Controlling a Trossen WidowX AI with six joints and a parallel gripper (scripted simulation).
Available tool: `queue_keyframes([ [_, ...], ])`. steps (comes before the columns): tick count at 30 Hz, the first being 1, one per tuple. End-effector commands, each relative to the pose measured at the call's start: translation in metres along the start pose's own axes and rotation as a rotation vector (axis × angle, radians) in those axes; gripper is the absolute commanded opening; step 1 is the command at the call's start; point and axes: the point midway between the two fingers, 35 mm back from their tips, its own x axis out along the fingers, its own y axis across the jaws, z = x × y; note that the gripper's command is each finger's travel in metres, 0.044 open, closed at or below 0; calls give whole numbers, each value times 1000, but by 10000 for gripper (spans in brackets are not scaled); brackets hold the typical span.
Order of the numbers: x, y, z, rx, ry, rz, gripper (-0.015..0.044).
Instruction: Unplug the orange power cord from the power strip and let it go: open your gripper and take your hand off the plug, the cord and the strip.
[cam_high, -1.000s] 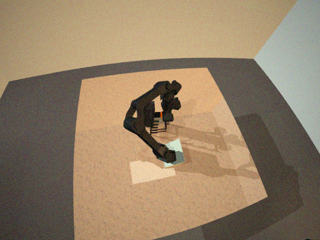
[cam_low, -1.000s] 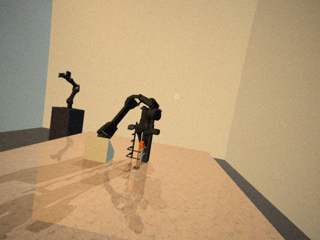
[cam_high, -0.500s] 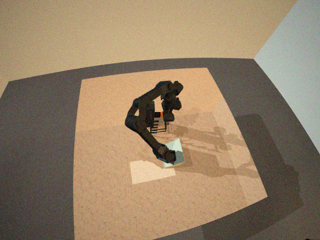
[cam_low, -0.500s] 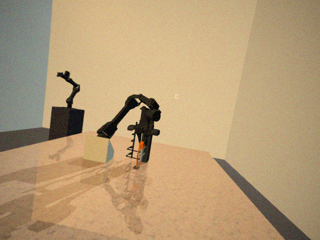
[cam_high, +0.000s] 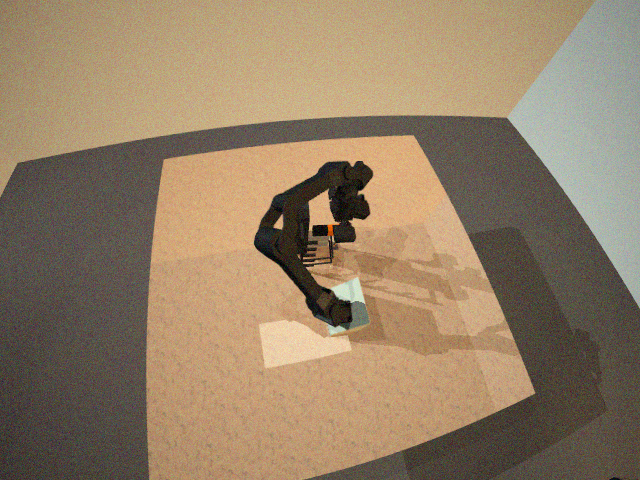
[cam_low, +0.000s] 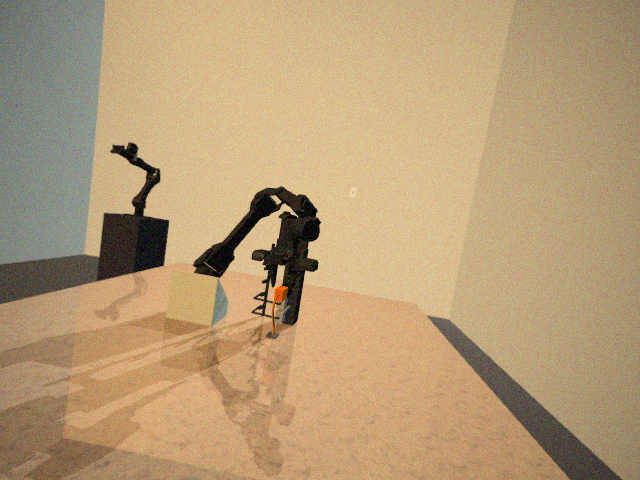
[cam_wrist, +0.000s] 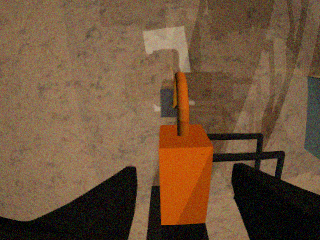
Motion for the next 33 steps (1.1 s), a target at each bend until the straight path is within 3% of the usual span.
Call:
queue_keyframes([
  [1,0,0,-1,5,2,4,315],
  [6,-8,2,34,5,-2,5,440],
  [10,-13,0,59,4,-2,5,440],
  [33,-13,0,59,4,-2,5,440],
])
